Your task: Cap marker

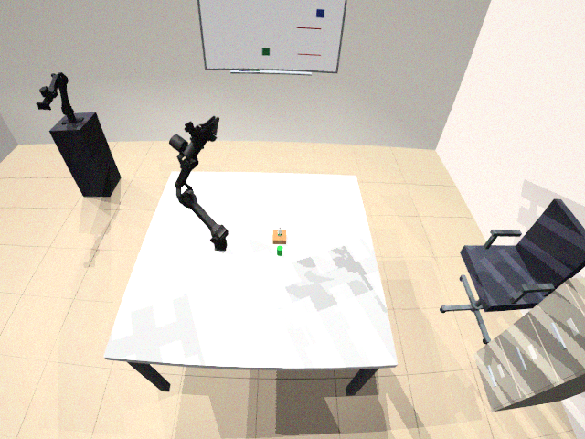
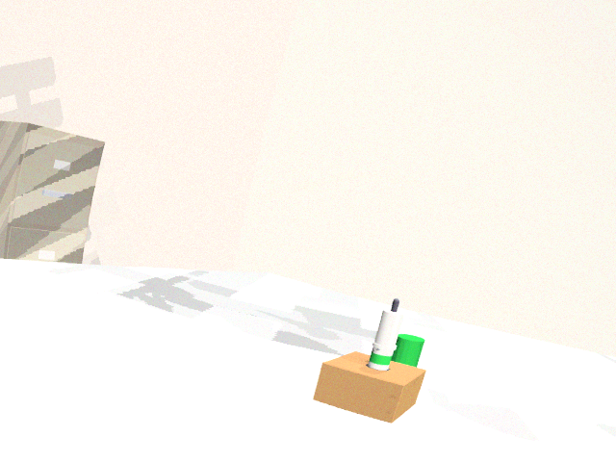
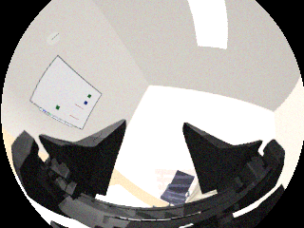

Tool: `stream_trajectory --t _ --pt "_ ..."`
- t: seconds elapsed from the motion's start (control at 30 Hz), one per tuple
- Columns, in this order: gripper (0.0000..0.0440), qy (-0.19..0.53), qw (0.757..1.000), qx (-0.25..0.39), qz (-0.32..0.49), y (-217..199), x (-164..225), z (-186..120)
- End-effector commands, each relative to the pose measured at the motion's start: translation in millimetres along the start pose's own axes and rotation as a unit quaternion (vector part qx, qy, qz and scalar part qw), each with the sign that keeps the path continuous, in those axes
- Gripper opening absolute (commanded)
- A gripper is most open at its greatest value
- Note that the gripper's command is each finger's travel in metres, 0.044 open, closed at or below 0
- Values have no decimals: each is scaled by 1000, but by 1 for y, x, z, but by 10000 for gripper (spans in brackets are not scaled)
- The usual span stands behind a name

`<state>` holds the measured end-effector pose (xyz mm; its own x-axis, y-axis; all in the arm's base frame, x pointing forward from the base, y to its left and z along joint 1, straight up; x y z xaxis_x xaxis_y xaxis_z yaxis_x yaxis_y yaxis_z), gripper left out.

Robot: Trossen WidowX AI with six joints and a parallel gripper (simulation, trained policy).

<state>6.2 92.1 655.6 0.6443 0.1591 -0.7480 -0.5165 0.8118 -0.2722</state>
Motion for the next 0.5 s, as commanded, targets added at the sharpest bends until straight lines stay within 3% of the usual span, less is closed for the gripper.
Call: stream_trajectory --t 0.0,0.47 --pt "328 24 1000 3 12 -8 10 1" --pt "330 96 994 13 57 -28 42 1"
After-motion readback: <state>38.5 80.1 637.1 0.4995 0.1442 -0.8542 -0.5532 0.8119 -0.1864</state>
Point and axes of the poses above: the point midway between the two fingers, 35 mm back from their tips, its own z axis out along the fingers, its own y axis across the jaws, x = y × z, the point moved 4 cm from there along -z, back along the fingers, and after that the axes turned 7 degrees about z, right-handed, at the moved point
